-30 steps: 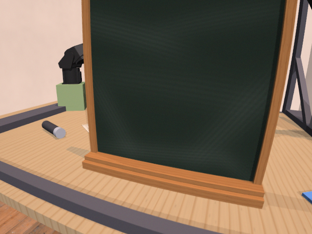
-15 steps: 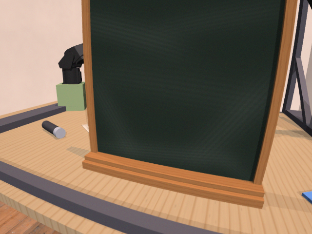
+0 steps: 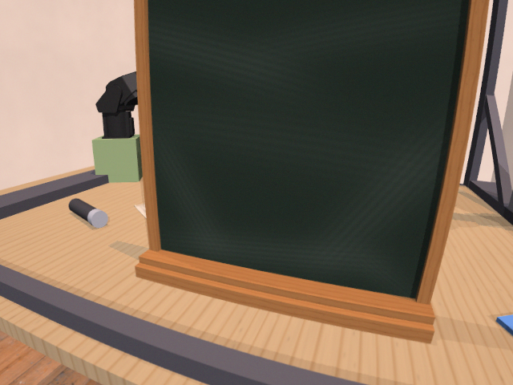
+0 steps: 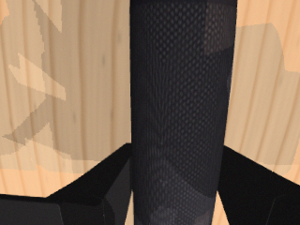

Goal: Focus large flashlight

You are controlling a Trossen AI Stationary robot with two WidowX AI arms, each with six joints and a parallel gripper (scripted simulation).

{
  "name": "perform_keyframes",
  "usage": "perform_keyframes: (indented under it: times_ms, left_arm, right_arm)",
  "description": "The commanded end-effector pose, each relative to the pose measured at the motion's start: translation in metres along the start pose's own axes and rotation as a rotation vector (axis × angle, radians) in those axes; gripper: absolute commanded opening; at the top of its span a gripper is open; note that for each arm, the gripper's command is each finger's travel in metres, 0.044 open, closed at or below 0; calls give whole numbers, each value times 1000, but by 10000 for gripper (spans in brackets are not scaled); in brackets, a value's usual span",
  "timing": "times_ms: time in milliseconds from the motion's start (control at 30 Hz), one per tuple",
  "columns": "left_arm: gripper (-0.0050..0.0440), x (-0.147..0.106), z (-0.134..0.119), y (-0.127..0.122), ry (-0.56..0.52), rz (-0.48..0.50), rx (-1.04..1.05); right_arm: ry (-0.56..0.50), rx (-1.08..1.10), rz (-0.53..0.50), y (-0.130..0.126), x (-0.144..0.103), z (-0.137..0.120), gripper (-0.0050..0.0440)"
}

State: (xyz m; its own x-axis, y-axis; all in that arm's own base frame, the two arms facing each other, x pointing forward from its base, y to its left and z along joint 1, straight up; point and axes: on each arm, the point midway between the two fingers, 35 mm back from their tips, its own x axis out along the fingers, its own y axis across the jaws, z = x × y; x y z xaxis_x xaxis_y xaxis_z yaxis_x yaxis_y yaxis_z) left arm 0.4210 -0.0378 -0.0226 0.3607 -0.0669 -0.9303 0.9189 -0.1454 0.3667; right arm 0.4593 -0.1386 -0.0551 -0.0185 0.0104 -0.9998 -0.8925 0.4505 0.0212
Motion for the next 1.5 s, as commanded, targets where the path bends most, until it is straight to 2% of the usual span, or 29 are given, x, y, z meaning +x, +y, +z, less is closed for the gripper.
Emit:
perform_keyframes:
  times_ms: [0,833,867,1033,1267,1333,1467]
  left_arm:
    - [440,-24,0,7,0,29,1]
    - [440,-26,0,6,0,24,7]
    - [440,-26,0,12,2,26,8]
    - [440,-24,0,20,3,-33,10]
    - [440,-19,1,26,5,-164,17]
    - [440,-19,1,26,5,-164,17]
    - [440,-20,1,30,5,-224,20]
  right_arm:
    - [-6,2,-47,-9,-17,1,130]
    - [-6,2,-47,-9,-17,1,130]
    - [-6,2,-47,-9,-17,1,130]
    - [-6,2,-47,-9,-17,1,130]
    - [-6,2,-47,-9,-17,1,130]
    - [-6,2,-47,-9,-17,1,130]
    - [-6,2,-47,-9,-17,1,130]
